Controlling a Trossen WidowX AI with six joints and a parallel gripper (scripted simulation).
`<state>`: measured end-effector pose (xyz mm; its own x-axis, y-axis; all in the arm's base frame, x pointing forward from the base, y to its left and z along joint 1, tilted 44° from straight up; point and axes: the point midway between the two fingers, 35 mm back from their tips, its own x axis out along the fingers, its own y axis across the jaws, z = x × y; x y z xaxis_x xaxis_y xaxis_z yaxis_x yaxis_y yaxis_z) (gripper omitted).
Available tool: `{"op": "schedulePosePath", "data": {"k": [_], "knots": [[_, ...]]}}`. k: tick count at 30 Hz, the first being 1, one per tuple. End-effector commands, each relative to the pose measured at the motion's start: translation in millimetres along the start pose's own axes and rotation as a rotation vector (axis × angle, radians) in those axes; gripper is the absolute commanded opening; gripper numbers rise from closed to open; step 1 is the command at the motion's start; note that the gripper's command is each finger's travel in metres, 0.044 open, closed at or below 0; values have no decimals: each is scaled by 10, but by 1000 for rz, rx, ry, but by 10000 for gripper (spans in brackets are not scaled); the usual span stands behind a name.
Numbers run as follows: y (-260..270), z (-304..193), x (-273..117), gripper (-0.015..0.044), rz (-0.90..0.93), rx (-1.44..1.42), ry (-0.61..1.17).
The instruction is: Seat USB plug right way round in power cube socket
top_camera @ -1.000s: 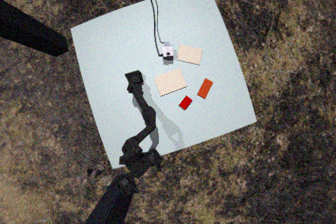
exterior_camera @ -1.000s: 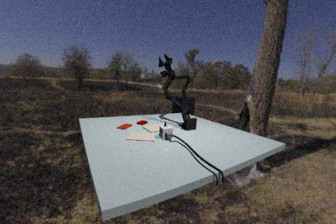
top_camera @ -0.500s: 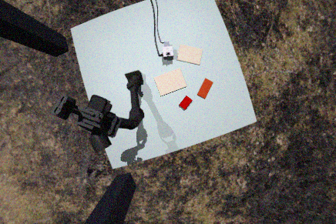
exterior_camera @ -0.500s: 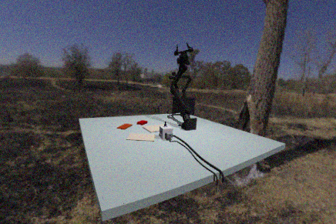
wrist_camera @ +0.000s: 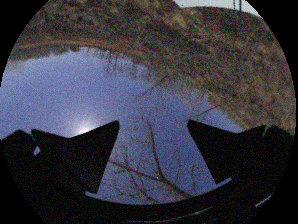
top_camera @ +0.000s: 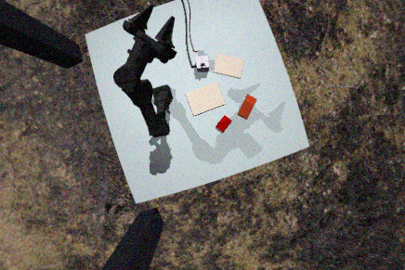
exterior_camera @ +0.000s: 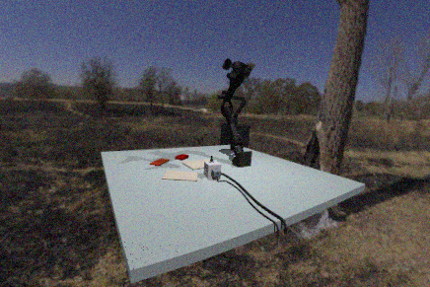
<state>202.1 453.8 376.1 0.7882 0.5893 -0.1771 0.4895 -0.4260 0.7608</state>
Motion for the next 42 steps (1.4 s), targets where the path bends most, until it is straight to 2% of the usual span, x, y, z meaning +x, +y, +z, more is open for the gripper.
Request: {"op": "schedulePosePath", "data": {"k": [1,7,12,17,22,24,42], "knots": [[-254,606,372,440,-73,-91,-182],[-535,1866,742,440,-226,-219,-539],[-681,2991,717,440,-387,-284,-863],[-765,4071,337,440,-601,-310,-1220],[-809,4940,-385,440,-889,-279,-1606],[-815,5039,-516,440,-940,-268,-1666],[-897,5118,-546,440,-941,-268,-1667]]}}
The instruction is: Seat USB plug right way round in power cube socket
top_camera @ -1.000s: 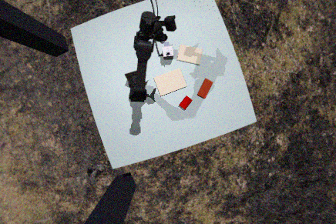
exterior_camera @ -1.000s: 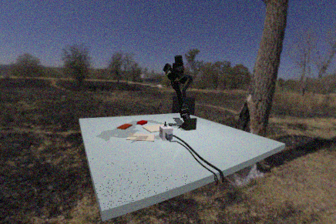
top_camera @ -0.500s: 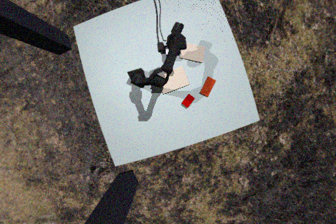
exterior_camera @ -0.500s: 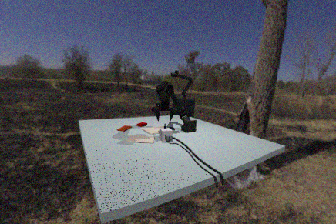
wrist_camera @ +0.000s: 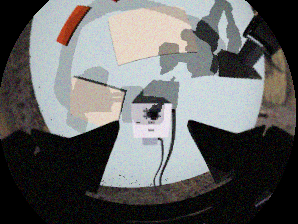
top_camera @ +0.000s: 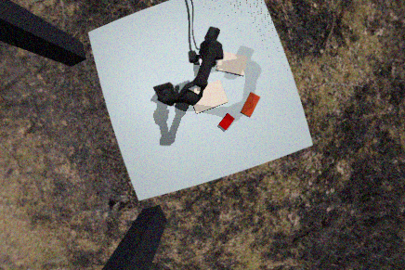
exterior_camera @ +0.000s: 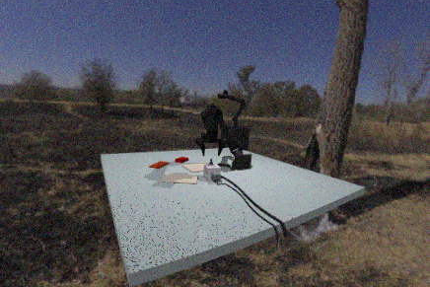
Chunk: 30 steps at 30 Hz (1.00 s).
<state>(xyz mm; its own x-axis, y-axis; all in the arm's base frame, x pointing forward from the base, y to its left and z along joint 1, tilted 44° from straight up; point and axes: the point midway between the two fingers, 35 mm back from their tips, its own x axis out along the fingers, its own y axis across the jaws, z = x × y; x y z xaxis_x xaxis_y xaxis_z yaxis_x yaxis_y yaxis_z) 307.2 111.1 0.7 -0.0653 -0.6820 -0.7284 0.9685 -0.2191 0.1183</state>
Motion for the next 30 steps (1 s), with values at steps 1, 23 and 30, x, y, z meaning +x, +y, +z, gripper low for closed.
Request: {"op": "schedulePosePath", "data": {"k": [1,23,30], "knots": [[-9,2,48,440,-1,-6,-5],[-6,-1,217,414,-3,1,-2],[-6,-1,217,230,-3,1,-2]]}}
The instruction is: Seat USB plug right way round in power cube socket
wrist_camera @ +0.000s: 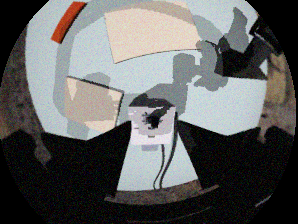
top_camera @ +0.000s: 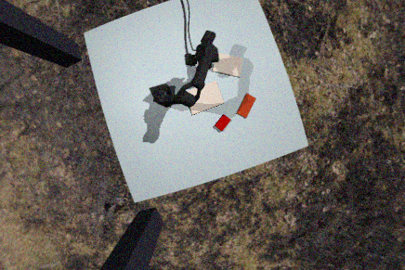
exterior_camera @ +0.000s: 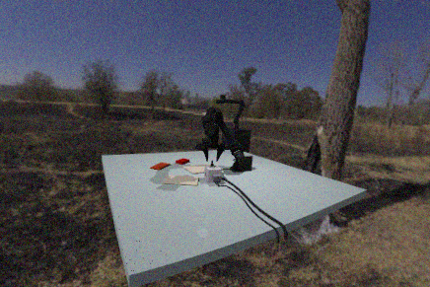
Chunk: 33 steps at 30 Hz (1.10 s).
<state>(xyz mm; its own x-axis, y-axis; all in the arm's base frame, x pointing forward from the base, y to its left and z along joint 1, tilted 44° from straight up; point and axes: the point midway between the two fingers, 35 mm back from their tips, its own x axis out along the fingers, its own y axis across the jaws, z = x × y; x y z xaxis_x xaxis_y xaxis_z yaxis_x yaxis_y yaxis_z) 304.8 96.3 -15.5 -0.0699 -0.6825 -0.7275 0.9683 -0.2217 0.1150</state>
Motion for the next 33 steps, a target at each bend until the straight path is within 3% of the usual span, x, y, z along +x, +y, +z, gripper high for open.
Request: {"op": "schedulePosePath", "data": {"k": [1,8,11,33], "knots": [[4,-1,-3,204,2,1,0],[4,-1,-3,20,2,1,0],[4,-1,-3,0,2,1,0],[2,0,-37,0,1,1,0]]}}
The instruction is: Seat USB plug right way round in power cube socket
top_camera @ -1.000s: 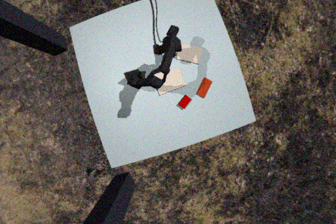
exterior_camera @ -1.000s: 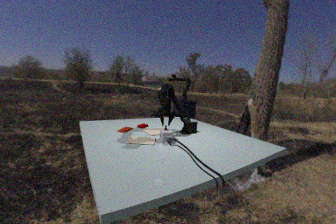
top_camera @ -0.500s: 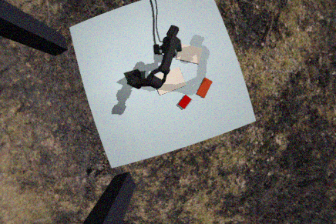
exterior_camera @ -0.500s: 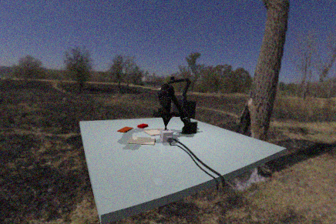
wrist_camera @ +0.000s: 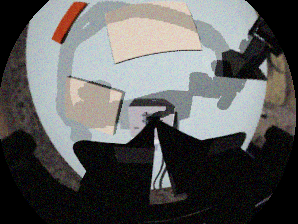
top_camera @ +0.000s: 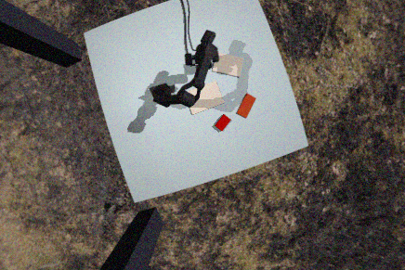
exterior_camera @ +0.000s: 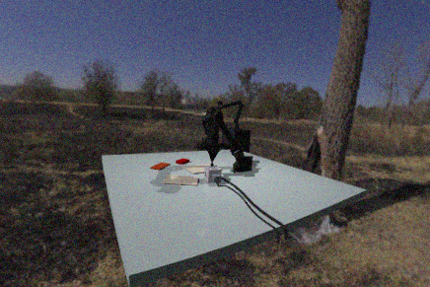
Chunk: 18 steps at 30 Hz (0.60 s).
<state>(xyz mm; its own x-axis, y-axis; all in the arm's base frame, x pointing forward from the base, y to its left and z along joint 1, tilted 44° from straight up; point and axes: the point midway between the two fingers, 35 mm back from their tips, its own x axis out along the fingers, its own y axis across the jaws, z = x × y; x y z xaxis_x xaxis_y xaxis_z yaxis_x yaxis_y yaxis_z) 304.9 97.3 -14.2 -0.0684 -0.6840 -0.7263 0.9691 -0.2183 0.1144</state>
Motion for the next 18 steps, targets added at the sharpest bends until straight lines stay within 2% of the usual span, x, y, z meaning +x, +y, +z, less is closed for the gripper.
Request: {"op": "schedulePosePath", "data": {"k": [1,18], "knots": [[2,-2,-28,0,-1,4,2],[1,-3,-141,0,-1,3,2]]}}
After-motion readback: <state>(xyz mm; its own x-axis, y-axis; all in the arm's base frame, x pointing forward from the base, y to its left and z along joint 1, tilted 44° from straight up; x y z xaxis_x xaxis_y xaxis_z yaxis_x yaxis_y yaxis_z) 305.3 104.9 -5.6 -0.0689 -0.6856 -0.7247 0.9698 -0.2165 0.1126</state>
